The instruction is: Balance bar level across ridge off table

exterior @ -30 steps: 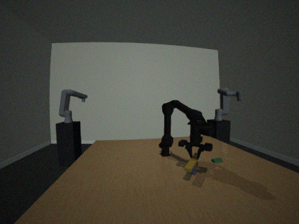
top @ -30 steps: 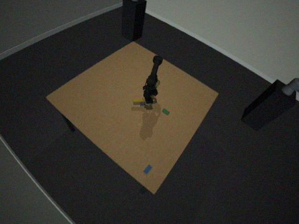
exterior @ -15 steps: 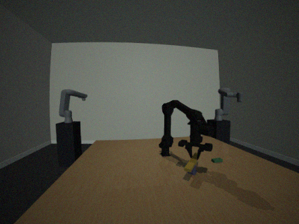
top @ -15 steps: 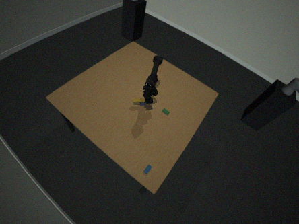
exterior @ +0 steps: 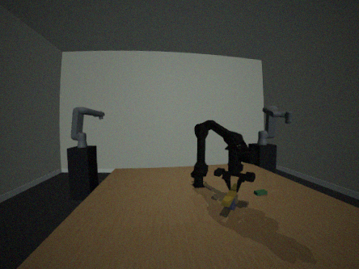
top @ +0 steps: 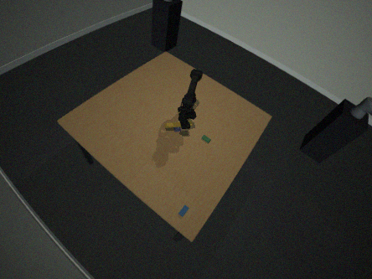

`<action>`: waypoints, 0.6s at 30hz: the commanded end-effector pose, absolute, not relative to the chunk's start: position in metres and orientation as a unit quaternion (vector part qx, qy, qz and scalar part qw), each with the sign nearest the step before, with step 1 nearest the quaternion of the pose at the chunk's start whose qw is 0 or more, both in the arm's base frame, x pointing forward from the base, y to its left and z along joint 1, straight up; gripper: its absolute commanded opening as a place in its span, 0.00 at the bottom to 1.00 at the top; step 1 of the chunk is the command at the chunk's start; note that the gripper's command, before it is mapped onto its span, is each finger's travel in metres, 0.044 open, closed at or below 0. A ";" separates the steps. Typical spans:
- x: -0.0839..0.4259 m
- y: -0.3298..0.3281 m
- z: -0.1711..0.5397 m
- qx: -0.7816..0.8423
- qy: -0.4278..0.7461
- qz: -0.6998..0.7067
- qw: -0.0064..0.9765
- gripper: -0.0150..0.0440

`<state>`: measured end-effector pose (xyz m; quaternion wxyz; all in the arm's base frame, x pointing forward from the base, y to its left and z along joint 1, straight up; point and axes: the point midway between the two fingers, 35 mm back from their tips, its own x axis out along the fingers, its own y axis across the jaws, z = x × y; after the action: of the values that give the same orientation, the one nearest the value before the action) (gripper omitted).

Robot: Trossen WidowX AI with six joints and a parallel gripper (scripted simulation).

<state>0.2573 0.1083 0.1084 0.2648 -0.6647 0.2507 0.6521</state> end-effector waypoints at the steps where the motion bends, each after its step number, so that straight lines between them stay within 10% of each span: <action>1: 0.257 0.108 0.107 -0.665 0.251 0.652 0.263 0.25; 18: 0.257 0.108 0.106 -0.665 0.251 0.652 0.263 0.25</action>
<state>0.2574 0.1083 0.1069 0.2648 -0.6647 0.2508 0.6520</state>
